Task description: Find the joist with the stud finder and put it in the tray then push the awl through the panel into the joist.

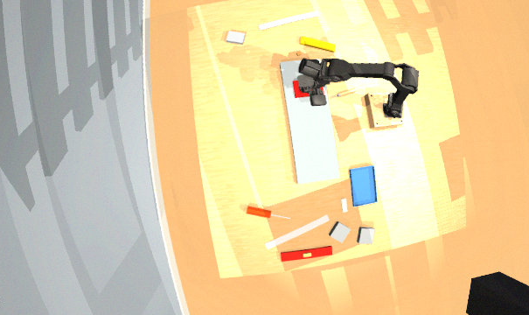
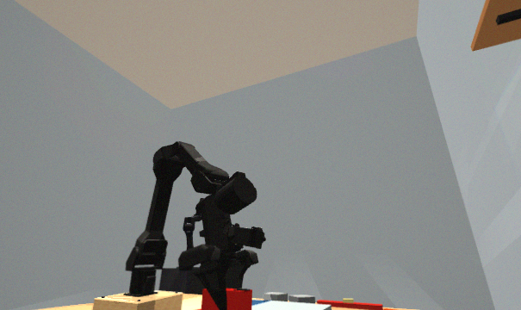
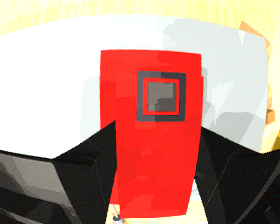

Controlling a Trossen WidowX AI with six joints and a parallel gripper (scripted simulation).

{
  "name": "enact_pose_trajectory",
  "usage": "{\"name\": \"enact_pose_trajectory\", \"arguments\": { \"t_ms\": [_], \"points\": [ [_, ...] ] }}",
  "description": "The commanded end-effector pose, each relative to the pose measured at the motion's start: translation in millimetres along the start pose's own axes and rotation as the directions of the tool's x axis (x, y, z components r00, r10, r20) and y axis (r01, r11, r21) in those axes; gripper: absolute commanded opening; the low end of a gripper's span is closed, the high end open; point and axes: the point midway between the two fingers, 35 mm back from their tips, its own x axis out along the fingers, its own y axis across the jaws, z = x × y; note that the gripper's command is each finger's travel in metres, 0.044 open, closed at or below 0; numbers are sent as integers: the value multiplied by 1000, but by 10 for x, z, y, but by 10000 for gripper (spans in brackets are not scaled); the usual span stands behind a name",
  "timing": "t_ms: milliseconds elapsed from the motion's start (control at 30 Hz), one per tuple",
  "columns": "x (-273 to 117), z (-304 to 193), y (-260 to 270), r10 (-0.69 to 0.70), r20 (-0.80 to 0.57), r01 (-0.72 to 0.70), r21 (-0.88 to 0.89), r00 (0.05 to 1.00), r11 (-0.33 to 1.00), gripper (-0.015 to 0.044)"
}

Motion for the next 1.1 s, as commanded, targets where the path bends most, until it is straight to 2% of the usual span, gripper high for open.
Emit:
{"name": "enact_pose_trajectory", "arguments": {
  "t_ms": [0, 1067],
  "points": [
    [1, -11, 187, 8, 0, -8, -1, 1000, 1000, 0],
    [-12, -10, 1444, 19, 0, -19, 2, 1000, 1000, 0]
  ]
}}
